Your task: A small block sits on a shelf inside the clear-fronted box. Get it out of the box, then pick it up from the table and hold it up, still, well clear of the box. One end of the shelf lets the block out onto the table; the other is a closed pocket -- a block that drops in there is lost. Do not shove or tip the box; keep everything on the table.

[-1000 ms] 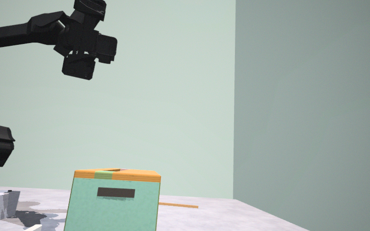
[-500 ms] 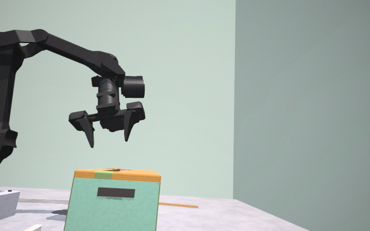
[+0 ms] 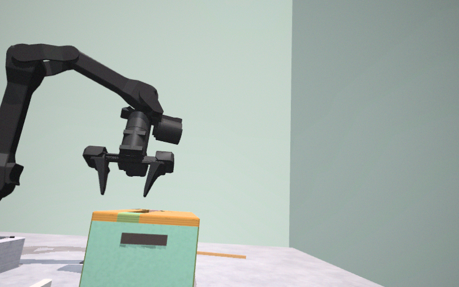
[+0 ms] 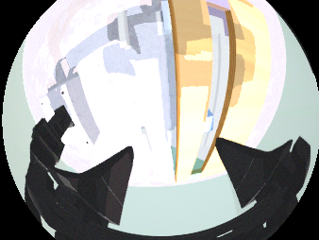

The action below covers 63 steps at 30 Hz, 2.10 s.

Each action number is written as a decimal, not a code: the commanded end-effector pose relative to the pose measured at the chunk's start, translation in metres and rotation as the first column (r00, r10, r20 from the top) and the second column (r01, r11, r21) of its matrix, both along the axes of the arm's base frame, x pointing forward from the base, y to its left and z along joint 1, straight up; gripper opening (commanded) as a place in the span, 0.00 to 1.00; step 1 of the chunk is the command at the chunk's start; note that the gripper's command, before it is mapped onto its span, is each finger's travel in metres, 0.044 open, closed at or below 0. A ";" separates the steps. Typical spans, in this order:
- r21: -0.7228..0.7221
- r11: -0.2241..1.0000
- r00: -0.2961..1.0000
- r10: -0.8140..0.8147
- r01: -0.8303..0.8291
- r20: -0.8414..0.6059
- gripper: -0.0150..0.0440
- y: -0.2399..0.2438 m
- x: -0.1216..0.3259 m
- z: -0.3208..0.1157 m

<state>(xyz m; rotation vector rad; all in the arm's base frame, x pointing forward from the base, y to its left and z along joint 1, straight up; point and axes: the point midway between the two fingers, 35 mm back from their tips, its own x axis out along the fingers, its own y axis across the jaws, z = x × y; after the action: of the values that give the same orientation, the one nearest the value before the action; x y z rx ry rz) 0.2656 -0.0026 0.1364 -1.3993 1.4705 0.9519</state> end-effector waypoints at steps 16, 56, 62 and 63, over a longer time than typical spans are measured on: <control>0.002 1.000 1.000 0.006 -0.006 -0.018 0.93 0.003 0.004 -0.034; -0.001 1.000 1.000 0.012 -0.012 -0.006 0.93 -0.016 0.006 -0.070; -0.003 1.000 1.000 0.012 -0.012 -0.006 0.93 -0.031 0.005 -0.070; -0.003 1.000 1.000 0.012 -0.012 -0.006 0.93 -0.034 0.005 -0.070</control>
<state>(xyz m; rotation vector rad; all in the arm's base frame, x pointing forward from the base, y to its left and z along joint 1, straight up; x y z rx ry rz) 0.2720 -0.0291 0.0662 -1.4027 1.4705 0.9633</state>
